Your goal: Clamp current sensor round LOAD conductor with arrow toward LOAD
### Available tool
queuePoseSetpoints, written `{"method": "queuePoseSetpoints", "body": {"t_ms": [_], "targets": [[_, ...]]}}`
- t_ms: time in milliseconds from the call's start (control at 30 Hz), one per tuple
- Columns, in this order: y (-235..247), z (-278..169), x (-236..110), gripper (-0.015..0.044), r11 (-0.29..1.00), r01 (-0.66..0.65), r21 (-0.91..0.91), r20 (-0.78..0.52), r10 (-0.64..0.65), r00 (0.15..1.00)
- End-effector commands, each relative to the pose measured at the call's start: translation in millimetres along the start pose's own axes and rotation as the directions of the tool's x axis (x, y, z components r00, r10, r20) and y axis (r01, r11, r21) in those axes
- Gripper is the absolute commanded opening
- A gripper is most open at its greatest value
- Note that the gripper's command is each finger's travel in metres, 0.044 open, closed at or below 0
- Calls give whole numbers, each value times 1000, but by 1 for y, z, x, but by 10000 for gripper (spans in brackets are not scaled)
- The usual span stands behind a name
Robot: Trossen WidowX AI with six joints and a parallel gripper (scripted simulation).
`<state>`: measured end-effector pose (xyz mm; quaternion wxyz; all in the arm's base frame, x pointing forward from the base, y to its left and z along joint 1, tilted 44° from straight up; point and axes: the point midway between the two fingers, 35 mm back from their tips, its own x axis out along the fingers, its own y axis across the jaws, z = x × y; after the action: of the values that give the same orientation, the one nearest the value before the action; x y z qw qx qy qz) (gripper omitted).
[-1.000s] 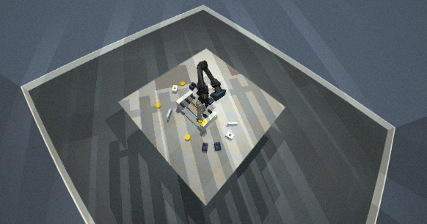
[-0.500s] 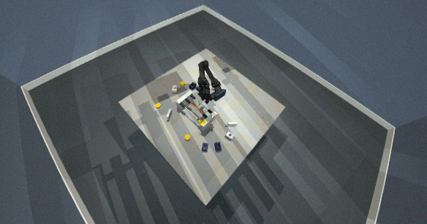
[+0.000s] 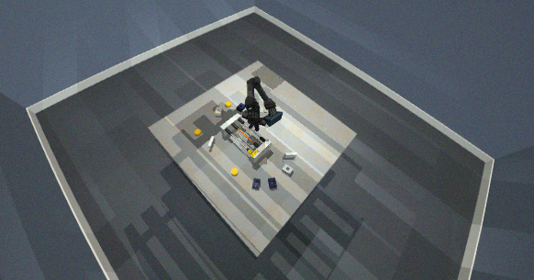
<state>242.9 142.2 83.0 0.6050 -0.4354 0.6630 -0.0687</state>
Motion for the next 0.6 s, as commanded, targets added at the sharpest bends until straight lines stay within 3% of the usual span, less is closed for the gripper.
{"method": "queuePoseSetpoints", "body": {"t_ms": [0,567], "targets": [[-2,13,0,0,994,7,-107,23,-5,1000],[-17,59,1,0,833,80,-547,104,-28,994]]}}
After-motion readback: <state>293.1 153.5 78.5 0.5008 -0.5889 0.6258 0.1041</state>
